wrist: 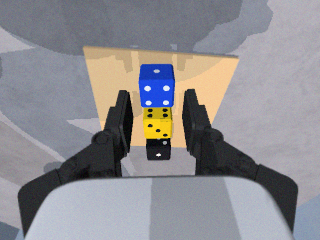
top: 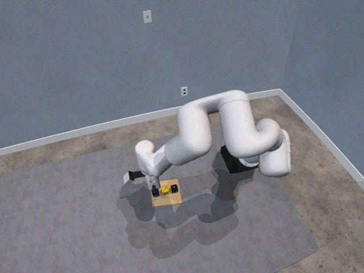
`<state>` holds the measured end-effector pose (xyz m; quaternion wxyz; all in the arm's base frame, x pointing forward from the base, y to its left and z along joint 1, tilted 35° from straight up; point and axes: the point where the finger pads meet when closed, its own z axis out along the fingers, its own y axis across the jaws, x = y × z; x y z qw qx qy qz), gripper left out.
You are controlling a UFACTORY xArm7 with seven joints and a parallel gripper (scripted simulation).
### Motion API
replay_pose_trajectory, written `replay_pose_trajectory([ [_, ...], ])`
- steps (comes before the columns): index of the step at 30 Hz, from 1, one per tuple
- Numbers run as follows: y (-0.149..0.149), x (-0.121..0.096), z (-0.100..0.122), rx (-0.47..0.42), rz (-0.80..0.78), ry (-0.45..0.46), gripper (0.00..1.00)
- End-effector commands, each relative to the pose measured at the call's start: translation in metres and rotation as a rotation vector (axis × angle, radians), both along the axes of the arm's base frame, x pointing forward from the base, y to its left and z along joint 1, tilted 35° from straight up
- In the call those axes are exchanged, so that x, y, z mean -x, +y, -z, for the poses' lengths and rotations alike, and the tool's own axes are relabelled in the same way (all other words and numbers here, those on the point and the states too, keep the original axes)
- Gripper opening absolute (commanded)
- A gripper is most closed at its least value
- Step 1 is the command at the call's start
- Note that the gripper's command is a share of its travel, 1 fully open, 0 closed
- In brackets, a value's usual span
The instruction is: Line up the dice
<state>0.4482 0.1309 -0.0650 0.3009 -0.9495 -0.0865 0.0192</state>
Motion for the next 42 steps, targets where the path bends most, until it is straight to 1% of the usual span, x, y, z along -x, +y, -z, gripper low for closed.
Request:
replay_pose_trajectory([
  [1, -0.016, -0.004, -0.023, 0.002, 0.003, -0.004, 0.47],
  [7, -0.029, -0.006, -0.041, 0.002, 0.003, -0.004, 0.47],
  [14, -0.031, -0.006, -0.043, 0.002, 0.003, -0.004, 0.47],
  [15, -0.031, -0.006, -0.043, 0.002, 0.003, -0.004, 1.0],
  [36, -0.031, -0.006, -0.044, 0.002, 0.003, -0.004, 1.0],
  [42, -0.035, -0.007, -0.049, 0.002, 0.003, -0.004, 1.0],
])
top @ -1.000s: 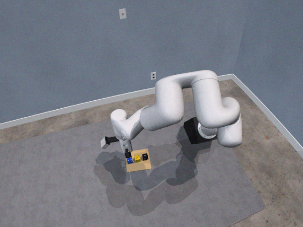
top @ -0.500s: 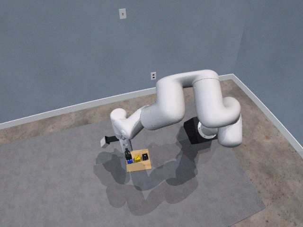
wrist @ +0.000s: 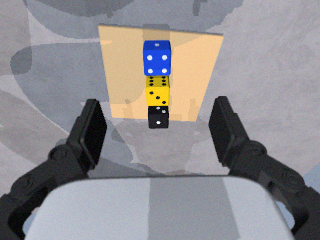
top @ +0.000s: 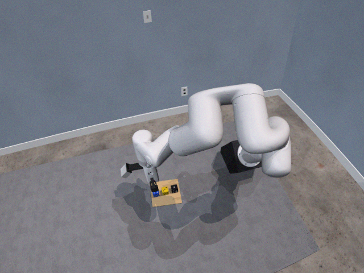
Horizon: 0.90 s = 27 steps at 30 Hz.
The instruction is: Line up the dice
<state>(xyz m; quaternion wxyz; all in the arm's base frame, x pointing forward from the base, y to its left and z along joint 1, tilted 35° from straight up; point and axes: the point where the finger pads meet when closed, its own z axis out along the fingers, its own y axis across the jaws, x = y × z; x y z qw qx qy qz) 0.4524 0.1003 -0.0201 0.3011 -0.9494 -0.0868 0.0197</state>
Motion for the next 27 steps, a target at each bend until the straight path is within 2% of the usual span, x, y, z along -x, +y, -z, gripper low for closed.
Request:
replay_pose_trajectory([
  [1, -0.004, -0.002, -0.005, 0.002, 0.003, -0.005, 1.0],
  [16, -0.041, -0.008, -0.058, 0.002, 0.004, -0.005, 1.0],
  [27, -0.047, -0.009, -0.066, 0.002, 0.004, -0.005, 1.0],
])
